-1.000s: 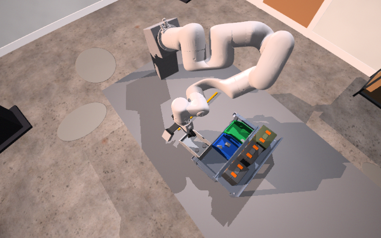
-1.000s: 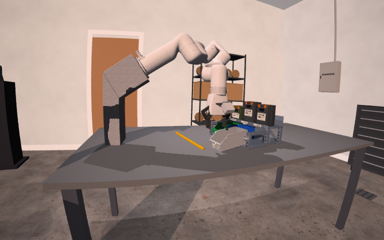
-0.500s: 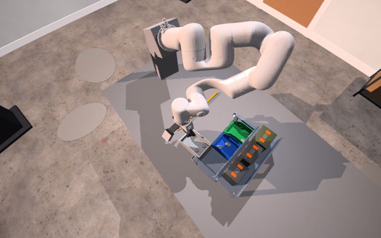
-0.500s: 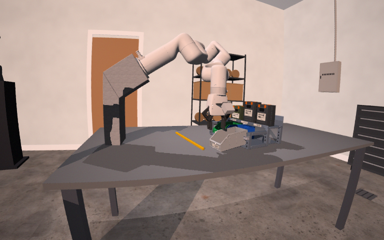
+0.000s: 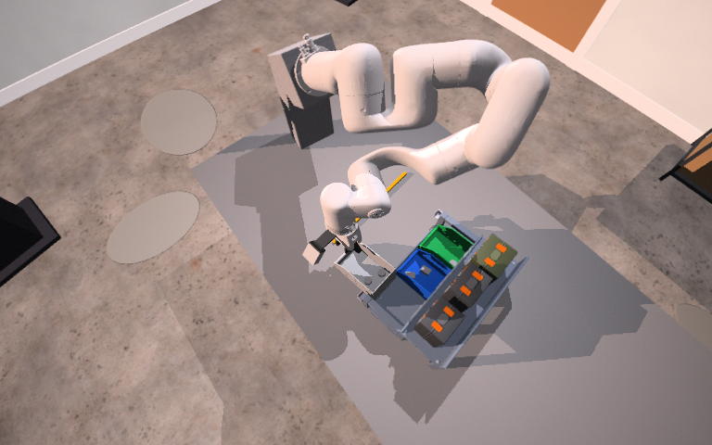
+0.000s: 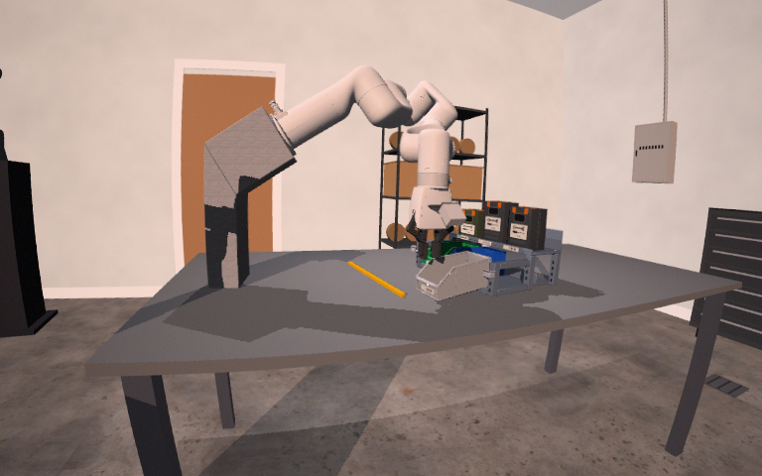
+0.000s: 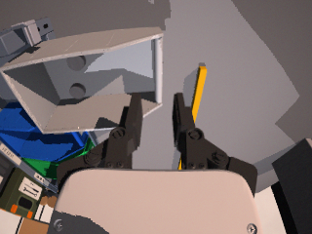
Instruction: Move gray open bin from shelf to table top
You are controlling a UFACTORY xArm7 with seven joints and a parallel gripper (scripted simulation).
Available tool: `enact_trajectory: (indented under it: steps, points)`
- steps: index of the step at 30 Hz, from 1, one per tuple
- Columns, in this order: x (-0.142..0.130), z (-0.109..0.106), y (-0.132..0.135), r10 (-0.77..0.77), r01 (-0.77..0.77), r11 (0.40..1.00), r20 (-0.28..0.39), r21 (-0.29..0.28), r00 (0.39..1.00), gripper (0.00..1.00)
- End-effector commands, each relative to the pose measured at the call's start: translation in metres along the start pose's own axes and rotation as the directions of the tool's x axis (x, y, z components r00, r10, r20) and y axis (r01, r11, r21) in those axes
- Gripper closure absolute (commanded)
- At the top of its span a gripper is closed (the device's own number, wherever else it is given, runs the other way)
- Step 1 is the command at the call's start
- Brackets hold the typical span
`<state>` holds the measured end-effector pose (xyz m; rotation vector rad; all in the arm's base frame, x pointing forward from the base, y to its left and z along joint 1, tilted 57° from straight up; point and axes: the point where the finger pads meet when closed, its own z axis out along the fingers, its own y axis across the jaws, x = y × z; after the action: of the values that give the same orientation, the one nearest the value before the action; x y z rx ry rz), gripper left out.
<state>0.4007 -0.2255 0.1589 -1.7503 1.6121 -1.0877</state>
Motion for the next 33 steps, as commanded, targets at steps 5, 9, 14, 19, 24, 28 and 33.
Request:
enact_trajectory:
  steps: [5,9,14,19,24,28,33]
  points:
    - [0.001,-0.013,-0.038,0.001,-0.001,1.000,-0.002,0.000,1.000,0.67]
    - [0.001,-0.013,-0.038,0.001,-0.001,1.000,-0.002,0.000,1.000,0.67]
    - [0.001,-0.013,-0.038,0.001,-0.001,1.000,-0.002,0.000,1.000,0.67]
    - [0.001,-0.020,-0.060,0.001,-0.001,1.000,-0.002,0.000,1.000,0.67]
    - [0.001,-0.025,-0.076,0.001,-0.001,1.000,-0.002,0.001,1.000,0.67]
    - [0.001,-0.025,-0.076,0.001,-0.001,1.000,-0.002,0.001,1.000,0.67]
    - [0.001,-0.025,-0.076,0.001,-0.001,1.000,-0.002,0.001,1.000,0.67]
